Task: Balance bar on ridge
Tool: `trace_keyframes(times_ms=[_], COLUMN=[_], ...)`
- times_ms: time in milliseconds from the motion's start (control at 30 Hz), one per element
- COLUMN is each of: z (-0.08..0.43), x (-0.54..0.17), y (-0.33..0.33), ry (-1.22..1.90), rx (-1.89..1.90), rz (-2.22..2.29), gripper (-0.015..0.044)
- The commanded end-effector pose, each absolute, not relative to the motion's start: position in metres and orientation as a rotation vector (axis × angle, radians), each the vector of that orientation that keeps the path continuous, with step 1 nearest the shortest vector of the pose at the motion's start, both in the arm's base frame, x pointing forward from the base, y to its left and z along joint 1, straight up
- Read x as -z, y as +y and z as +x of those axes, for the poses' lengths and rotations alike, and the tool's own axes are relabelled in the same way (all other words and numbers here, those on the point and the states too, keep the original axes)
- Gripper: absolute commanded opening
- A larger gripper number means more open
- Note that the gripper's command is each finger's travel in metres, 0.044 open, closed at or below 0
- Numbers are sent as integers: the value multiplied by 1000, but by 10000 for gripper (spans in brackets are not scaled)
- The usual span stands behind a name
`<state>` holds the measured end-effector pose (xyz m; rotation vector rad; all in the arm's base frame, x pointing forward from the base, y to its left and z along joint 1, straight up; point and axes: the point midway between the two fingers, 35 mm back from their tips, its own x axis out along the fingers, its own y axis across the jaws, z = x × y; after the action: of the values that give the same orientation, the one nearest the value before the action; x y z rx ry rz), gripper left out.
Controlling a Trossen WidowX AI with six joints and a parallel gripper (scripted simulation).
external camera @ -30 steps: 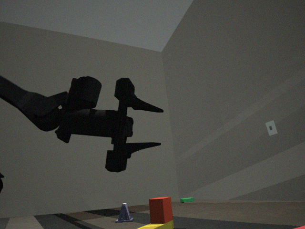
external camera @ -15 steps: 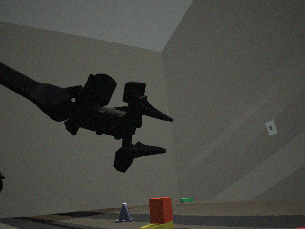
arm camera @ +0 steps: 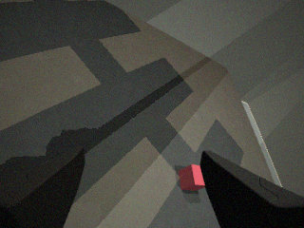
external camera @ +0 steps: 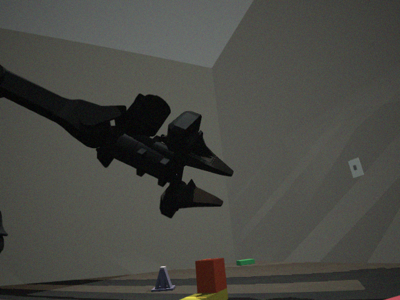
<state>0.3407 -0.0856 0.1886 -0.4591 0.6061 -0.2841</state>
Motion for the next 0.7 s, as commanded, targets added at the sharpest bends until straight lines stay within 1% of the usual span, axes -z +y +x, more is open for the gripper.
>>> trace_keyframes(times_ms=[0, 667], z=[343, 347], x=[-187, -173], y=[-85, -82], ry=[625, 741], rx=[298, 445], rz=[-345, 237], gripper=[315, 315])
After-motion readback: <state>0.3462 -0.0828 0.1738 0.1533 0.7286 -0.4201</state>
